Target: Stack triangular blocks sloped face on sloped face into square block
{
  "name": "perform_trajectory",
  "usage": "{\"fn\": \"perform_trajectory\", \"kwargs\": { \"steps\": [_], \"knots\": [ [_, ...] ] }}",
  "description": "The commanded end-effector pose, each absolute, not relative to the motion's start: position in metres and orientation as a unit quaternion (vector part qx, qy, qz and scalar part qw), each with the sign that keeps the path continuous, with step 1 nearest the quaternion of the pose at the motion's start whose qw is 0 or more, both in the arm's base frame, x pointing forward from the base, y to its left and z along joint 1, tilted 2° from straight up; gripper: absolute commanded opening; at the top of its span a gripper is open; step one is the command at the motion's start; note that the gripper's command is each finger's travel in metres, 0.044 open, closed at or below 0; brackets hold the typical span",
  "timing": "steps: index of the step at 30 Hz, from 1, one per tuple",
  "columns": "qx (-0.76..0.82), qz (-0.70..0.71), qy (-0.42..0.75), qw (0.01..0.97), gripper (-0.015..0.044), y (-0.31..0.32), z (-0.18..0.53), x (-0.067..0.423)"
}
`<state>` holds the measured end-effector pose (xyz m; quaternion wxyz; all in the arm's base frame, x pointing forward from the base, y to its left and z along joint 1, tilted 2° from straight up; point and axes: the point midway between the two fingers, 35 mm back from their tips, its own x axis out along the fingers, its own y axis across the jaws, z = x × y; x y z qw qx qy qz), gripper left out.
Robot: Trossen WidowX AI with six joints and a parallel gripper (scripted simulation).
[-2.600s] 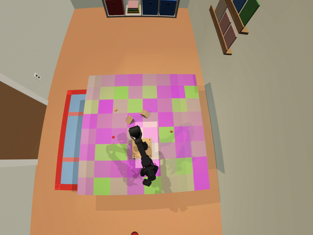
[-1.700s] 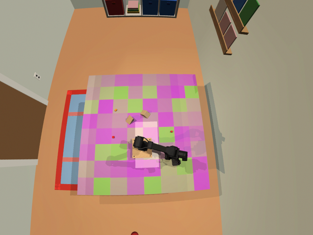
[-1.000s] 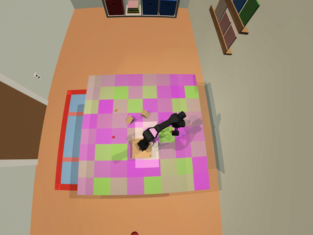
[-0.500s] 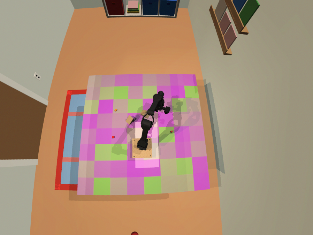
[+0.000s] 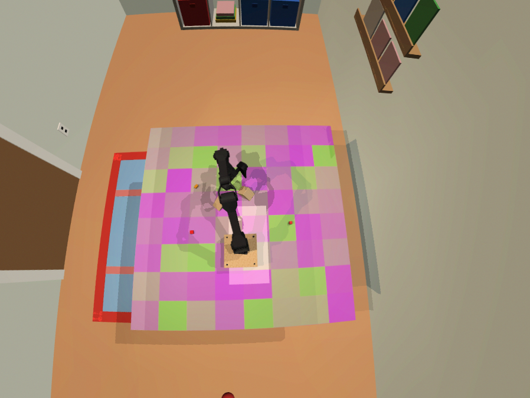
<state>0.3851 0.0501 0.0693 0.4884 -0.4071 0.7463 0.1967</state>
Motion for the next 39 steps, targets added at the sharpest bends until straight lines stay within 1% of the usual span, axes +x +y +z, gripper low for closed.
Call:
{"fn": "perform_trajectory", "kwargs": {
  "steps": [1, 7, 22, 37, 39],
  "knots": [
    [-0.444, 0.23, 0.735, 0.459, 0.044, 0.064, 0.071, 0.385],
    [-0.444, 0.23, 0.735, 0.457, 0.044, 0.062, 0.067, 0.385],
    [-0.445, 0.239, 0.749, 0.428, 0.044, 0.022, -0.013, 0.36],
    [-0.445, 0.239, 0.75, 0.427, 0.044, 0.021, -0.016, 0.359],
    [-0.442, 0.239, 0.75, 0.429, 0.0387, 0.022, -0.015, 0.359]
  ]
}}
